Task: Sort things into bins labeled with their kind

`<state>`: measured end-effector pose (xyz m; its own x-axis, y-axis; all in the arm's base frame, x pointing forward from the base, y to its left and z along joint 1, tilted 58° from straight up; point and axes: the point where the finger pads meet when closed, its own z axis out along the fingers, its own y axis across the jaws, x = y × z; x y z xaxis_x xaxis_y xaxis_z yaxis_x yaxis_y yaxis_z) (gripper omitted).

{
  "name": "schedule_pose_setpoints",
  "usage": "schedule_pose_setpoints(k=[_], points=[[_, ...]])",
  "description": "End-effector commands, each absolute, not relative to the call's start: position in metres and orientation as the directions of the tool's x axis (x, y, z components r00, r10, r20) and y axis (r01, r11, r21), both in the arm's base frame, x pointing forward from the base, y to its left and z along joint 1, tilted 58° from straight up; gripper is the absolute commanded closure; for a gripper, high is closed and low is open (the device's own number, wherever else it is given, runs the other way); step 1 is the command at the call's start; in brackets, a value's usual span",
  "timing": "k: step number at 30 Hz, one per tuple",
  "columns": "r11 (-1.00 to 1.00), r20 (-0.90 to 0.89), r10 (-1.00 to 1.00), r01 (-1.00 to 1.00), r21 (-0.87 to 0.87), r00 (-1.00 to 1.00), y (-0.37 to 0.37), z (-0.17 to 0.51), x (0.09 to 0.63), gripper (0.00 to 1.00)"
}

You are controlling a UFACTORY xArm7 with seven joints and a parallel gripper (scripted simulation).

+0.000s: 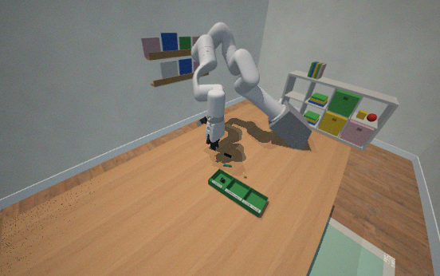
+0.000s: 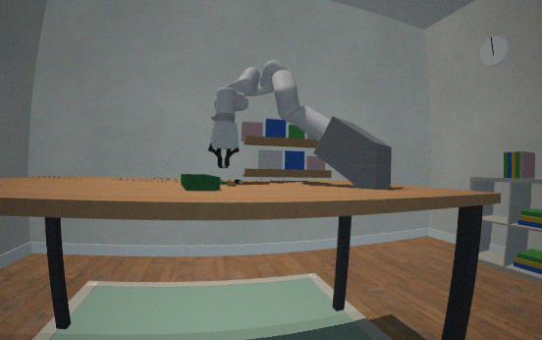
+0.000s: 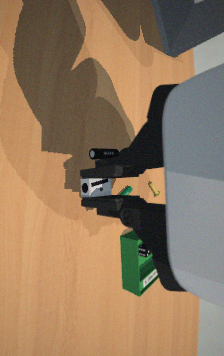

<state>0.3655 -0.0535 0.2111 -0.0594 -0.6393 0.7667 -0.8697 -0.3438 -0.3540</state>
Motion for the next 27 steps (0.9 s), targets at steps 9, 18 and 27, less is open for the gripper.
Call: schedule_pose_setpoints(k=[9, 18, 27], points=[[-0.345, 0.767, -0.638, -0.868, -0.356, -0.062, -0.008, 0.179, 0.394, 1.0], [-0.345, 0.767, -0.638, -0.868, -0.356, -0.061, 0.023, 0.156, 0.412, 1.0], [-0.345, 0.767, -0.639, -0.868, -0.357, -0.061, 0.062, 0.127, 0.435, 1.0]])
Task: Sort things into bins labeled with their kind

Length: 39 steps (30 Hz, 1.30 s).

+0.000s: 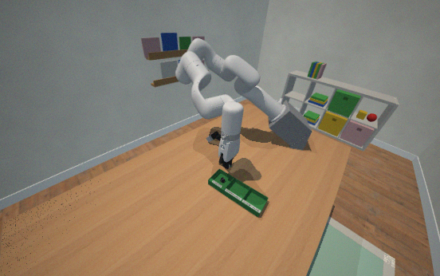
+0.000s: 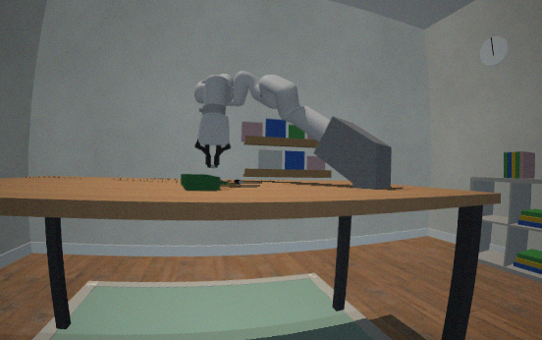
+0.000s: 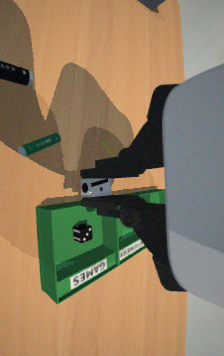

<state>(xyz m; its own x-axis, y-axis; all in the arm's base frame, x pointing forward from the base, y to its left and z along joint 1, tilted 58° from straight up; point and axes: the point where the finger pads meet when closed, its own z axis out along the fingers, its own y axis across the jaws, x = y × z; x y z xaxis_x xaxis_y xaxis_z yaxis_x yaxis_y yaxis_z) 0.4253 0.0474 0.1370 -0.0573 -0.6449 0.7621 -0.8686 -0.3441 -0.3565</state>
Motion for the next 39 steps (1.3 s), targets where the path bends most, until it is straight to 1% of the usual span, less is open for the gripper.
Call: schedule_pose_setpoints(k=[1, 6, 19, 39], points=[[-0.345, 0.767, -0.639, -0.868, -0.357, -0.061, 0.067, 0.124, 0.438, 1.0], [-0.361, 0.775, -0.63, -0.869, -0.338, -0.039, 0.074, 0.118, 0.443, 1.0], [-0.361, 0.775, -0.631, -0.869, -0.338, -0.039, 0.13, 0.078, 0.476, 1.0], [-0.361, 0.775, -0.631, -0.869, -0.338, -0.039, 0.129, 0.078, 0.475, 1.0]])
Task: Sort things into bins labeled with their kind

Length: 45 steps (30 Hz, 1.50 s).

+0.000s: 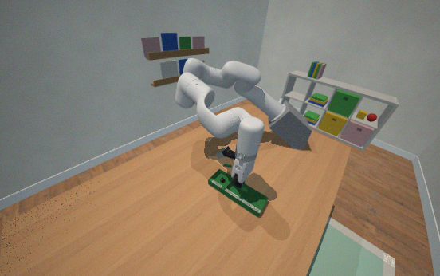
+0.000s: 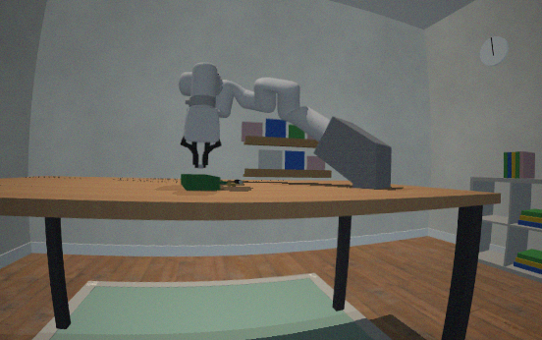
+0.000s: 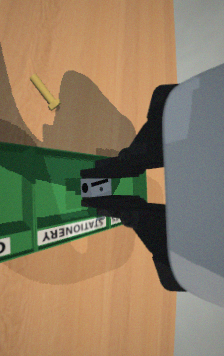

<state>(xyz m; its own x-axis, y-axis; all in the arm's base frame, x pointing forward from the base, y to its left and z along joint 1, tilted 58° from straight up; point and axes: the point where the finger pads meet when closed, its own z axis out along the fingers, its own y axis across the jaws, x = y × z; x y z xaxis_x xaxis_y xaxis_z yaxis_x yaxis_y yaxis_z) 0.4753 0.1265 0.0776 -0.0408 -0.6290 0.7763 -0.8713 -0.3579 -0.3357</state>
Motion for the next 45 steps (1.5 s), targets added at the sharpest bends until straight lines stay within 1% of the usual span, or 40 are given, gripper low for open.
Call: schedule_pose_setpoints(k=[1, 30, 43, 44, 45], points=[[-0.361, 0.775, -0.631, -0.869, -0.338, -0.039, 0.129, 0.078, 0.475, 1.0], [-0.361, 0.775, -0.631, -0.869, -0.338, -0.039, 0.103, 0.059, 0.493, 1.0], [-0.361, 0.775, -0.631, -0.869, -0.338, -0.039, 0.103, 0.059, 0.493, 1.0], [-0.361, 0.775, -0.631, -0.869, -0.338, -0.039, 0.103, 0.059, 0.493, 0.71], [-0.361, 0.775, -0.631, -0.869, -0.338, -0.039, 0.103, 0.059, 0.493, 0.71]])
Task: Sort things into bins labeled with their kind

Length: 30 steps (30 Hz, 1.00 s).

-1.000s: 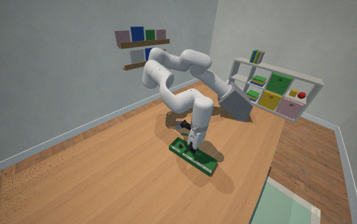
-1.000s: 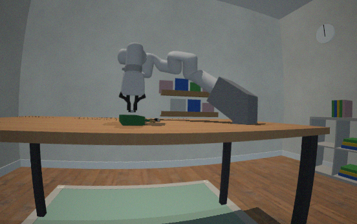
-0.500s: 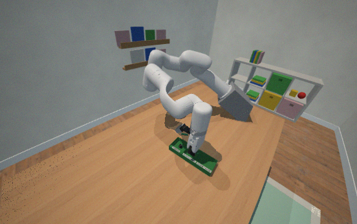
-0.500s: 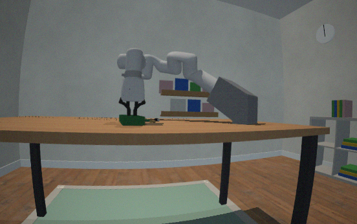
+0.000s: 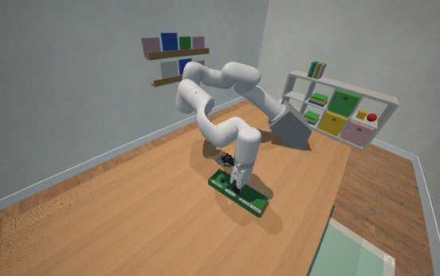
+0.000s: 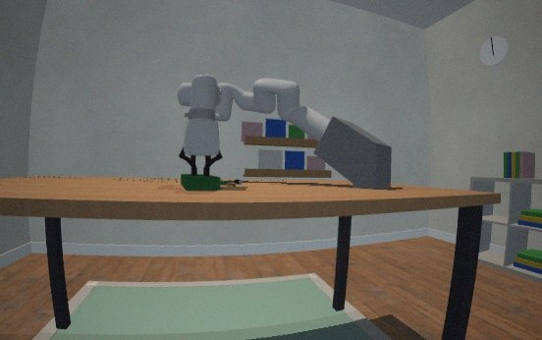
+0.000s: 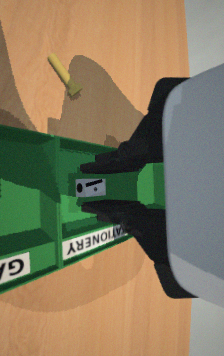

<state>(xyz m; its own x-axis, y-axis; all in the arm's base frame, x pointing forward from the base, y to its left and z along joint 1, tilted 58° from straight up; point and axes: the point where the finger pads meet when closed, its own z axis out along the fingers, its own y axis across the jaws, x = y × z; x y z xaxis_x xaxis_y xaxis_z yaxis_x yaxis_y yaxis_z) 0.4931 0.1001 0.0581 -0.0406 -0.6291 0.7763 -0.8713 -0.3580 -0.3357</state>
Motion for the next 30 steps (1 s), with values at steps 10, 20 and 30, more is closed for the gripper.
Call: schedule_pose_setpoints(k=[10, 20, 30], points=[[-0.361, 0.775, -0.631, -0.869, -0.338, -0.039, 0.103, 0.059, 0.493, 0.71], [-0.361, 0.775, -0.631, -0.869, -0.338, -0.039, 0.106, 0.062, 0.49, 0.71], [-0.361, 0.775, -0.631, -0.869, -0.338, -0.039, 0.114, 0.067, 0.485, 0.71]])
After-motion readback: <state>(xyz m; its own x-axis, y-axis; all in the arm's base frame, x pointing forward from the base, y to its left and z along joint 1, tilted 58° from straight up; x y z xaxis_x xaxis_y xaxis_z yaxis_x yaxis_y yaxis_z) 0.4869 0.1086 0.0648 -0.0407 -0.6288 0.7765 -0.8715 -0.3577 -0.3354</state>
